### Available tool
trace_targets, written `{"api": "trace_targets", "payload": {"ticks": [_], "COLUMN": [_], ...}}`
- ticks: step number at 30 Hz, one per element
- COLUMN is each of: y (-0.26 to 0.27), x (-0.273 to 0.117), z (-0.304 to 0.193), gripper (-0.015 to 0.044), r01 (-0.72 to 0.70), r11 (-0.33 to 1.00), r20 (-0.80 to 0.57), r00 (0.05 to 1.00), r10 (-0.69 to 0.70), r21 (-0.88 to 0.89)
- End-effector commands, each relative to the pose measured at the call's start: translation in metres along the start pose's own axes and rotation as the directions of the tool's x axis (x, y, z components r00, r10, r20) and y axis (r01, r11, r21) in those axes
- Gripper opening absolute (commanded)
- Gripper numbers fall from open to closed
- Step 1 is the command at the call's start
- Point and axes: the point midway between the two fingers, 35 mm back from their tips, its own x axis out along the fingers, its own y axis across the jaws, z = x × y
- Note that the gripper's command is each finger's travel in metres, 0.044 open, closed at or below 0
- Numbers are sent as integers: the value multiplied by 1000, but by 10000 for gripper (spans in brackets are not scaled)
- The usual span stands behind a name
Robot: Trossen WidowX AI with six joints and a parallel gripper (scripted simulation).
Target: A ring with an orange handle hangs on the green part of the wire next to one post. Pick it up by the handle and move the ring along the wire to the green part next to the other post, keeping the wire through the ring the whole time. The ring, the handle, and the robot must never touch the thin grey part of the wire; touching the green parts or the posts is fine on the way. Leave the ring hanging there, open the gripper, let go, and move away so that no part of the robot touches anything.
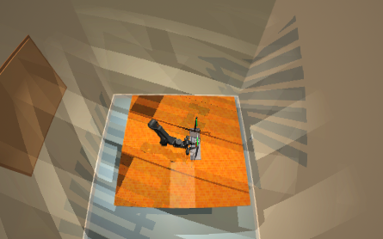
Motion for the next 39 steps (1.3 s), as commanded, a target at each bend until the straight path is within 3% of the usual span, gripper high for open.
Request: {"api": "trace_targets", "payload": {"ticks": [1,24,39], "y": [-1,2,2], "x": [7,43,44], "z": [1,-3,-3], "gripper": [160,160,160], "r01": [2,1,1], "r11": [1000,1000,1000], "r20": [-1,4,4], "r00": [1000,1000,1000], "r10": [-2,-2,-2], "r21": [4,5,6]}}
